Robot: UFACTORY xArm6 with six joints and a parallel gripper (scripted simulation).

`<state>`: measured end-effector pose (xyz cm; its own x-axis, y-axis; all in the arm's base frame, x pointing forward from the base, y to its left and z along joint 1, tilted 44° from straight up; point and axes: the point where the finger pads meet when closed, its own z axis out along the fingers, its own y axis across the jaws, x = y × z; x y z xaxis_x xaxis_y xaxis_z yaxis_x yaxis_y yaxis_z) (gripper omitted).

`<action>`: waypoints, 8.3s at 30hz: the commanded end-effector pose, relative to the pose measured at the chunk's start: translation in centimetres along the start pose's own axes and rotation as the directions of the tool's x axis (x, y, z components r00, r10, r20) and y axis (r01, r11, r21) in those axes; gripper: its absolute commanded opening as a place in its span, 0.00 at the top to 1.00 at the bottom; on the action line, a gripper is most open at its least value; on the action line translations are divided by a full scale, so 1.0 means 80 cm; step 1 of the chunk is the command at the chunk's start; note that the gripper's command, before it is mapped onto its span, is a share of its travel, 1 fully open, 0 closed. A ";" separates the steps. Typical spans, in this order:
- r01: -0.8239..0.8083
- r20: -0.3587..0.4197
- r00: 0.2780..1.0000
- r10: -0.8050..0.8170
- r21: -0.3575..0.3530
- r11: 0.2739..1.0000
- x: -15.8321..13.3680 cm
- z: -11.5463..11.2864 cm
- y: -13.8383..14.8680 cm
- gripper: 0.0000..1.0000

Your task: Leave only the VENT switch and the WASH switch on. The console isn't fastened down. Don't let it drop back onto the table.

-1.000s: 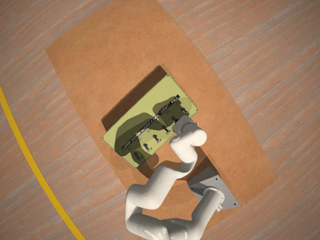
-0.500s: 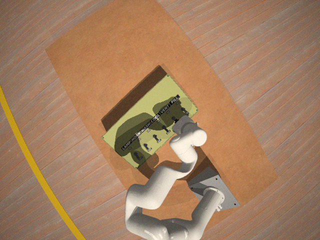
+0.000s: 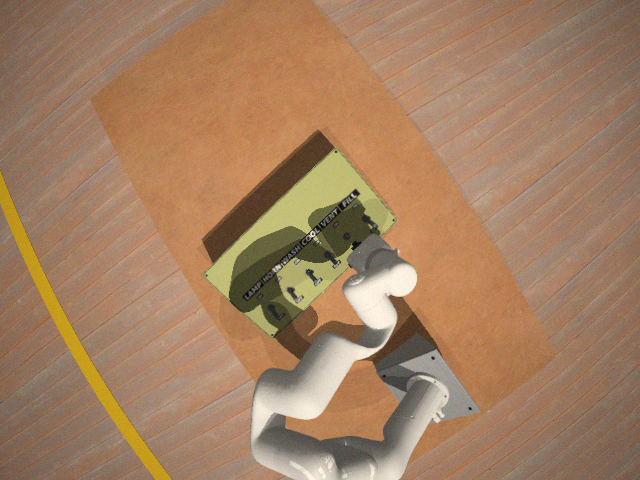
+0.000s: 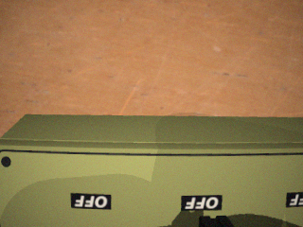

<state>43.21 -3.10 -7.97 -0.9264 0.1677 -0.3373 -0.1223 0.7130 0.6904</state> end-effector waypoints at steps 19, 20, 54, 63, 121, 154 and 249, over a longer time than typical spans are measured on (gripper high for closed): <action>0.001 0.003 1.000 -0.001 0.002 1.000 -0.001 -0.116 0.000 1.00; 0.001 0.003 1.000 -0.001 0.002 1.000 -0.001 -0.123 0.000 1.00; 0.001 0.003 1.000 -0.001 0.002 1.000 0.031 -0.146 0.180 1.00; 0.001 0.003 1.000 -0.001 0.002 1.000 0.031 -0.146 0.180 1.00; 0.001 0.003 1.000 -0.001 0.002 1.000 0.031 -0.056 0.180 1.00; 0.001 0.003 1.000 -0.001 0.002 1.000 0.031 0.000 0.180 1.00; 0.001 0.003 1.000 -0.001 0.002 1.000 -0.013 0.000 0.180 1.00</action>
<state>42.17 7.07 2.22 -0.9258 0.1678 -0.3387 -0.1230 0.7136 0.6896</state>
